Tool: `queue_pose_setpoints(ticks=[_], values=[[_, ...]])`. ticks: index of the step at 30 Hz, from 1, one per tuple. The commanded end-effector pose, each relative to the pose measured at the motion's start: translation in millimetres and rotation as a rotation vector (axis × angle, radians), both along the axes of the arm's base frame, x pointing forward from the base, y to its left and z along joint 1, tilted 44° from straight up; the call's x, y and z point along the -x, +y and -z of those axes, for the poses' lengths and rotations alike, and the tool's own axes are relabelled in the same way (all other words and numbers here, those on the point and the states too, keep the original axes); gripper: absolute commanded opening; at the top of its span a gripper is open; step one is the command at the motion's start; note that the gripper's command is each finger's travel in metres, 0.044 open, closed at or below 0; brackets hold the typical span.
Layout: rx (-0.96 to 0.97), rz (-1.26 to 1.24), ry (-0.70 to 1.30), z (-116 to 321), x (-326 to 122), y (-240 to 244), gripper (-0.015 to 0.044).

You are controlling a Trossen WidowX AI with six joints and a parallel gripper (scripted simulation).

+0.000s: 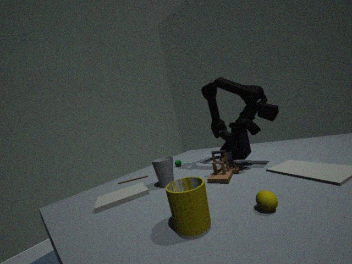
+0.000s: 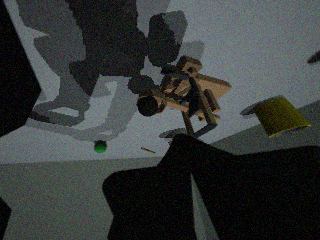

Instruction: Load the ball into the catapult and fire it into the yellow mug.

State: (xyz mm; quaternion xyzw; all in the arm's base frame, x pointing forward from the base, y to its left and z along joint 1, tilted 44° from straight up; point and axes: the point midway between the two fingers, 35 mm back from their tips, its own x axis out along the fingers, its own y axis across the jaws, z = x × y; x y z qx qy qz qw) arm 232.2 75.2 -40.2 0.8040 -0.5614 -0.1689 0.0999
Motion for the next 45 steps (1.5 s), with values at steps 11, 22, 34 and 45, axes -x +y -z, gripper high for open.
queue_pose_setpoints(ticks=[11, 22, 34, 45], values=[[0.045, -0.025, 0.044, 4, 4, -9, 0.0000], [0.044, -0.025, 0.045, 19, 3, -20, 0.0000], [0.044, -0.026, 0.045, 34, 2, -33, 0.0000], [0.045, -0.026, 0.044, 47, 3, -46, 0.0000]])
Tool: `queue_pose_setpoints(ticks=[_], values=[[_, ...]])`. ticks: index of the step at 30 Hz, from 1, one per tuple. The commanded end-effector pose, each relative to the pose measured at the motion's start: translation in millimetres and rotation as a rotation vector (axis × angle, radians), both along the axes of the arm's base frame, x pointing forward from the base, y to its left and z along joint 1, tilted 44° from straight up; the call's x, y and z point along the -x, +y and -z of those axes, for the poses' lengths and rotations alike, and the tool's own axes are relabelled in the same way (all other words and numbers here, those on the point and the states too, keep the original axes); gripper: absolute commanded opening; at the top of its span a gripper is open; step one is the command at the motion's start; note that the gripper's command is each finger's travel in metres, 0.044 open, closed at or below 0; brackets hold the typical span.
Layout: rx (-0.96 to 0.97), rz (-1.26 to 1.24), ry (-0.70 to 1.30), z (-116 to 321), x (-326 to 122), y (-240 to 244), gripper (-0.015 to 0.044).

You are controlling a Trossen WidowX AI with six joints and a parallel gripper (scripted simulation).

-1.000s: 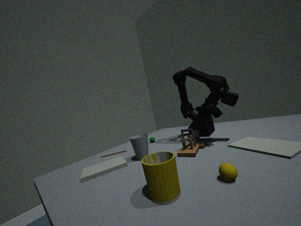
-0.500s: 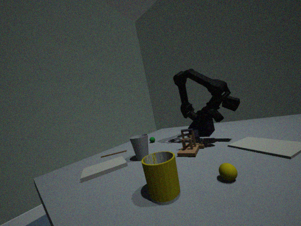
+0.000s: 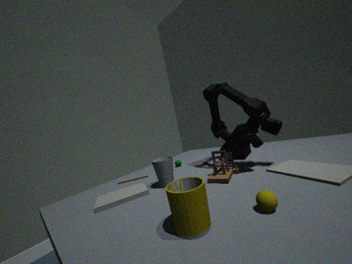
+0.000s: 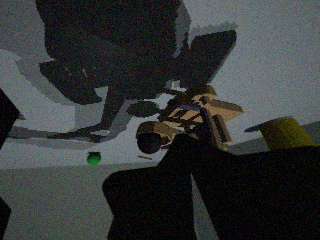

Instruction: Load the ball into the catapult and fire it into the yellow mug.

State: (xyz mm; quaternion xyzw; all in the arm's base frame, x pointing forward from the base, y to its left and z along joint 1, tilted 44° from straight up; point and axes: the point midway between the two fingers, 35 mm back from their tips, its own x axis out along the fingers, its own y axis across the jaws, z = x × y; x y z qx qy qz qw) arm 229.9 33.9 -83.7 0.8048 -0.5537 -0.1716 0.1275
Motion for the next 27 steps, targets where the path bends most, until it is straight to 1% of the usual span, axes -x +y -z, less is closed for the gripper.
queue_pose_setpoints(ticks=[1, 23, 27], values=[[0.006, -0.003, 0.007, 5, 1, -5, 0.0000], [0.012, -0.003, 0.005, 30, 6, -31, 0.0000], [0.015, -0.002, 0.004, 43, 8, -45, 0.0000]])
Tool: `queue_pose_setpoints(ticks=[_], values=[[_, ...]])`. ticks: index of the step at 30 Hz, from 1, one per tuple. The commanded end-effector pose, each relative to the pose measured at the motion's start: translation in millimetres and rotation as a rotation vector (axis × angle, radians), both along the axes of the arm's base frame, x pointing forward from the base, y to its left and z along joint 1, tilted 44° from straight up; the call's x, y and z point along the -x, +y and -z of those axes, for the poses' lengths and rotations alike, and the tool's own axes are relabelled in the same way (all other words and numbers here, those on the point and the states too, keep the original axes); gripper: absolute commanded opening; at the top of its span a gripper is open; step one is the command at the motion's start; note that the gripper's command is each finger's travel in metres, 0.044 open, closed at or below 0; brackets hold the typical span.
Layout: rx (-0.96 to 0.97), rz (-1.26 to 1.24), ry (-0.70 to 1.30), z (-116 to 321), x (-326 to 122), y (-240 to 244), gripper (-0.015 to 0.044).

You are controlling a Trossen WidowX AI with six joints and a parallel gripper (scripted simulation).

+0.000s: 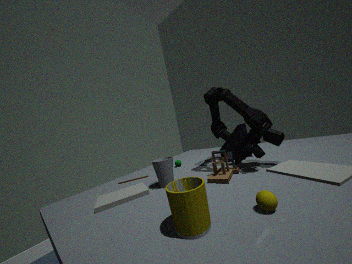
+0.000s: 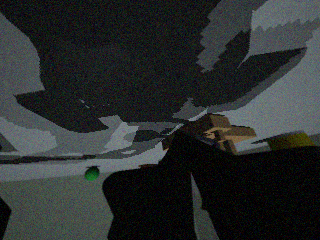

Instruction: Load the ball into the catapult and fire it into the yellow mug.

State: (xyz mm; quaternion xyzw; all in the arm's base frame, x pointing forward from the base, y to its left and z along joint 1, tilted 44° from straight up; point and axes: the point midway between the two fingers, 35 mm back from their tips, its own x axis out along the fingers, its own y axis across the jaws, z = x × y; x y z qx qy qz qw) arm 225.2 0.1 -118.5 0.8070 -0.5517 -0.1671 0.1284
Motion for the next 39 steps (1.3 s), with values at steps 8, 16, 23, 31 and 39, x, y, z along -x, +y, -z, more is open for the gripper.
queue_pose_setpoints(ticks=[8, 16, 23, 31, 39], values=[[-0.011, 0.001, 0.010, -5, -9, 45, 0.0000], [-0.022, -0.011, -0.002, -29, -10, 105, 0.0026], [-0.176, 0.067, -0.140, -25, -33, 116, 0.0210], [-0.346, 0.161, -0.304, -24, -63, 127, 0.0420], [-0.495, 0.246, -0.457, -32, -95, 135, 0.0440]])
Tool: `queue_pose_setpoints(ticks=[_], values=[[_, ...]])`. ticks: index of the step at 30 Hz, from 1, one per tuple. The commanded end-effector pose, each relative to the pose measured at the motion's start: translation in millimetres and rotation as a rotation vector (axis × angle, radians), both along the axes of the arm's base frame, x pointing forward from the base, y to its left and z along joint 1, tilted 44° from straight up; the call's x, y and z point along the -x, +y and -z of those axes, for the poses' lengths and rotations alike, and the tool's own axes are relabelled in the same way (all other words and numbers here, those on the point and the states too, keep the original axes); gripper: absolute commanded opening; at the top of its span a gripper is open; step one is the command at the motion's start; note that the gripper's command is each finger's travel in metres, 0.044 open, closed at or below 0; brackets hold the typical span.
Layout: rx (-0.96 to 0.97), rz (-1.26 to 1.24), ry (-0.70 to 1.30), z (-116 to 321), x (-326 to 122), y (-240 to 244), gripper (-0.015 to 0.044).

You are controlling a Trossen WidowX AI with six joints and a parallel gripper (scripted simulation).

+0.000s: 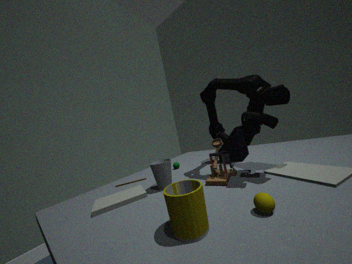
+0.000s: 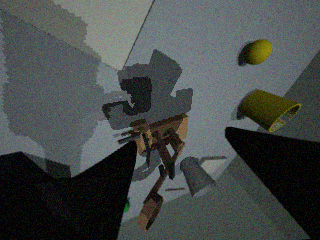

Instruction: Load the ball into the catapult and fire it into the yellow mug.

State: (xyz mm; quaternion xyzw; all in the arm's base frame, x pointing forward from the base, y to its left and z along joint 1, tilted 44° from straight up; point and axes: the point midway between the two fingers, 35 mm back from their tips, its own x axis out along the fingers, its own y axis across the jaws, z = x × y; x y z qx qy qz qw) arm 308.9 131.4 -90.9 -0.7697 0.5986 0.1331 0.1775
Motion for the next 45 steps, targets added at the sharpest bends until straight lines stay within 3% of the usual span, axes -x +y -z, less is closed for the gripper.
queue_pose_setpoints(ticks=[1, 26, 45], values=[[-0.074, 0.043, -0.075, -5, -16, 4, 0.0440], [-0.478, 0.296, -0.554, -59, -122, 11, 0.0440], [-0.802, 0.472, -1.010, -146, -220, -8, 0.0440]])
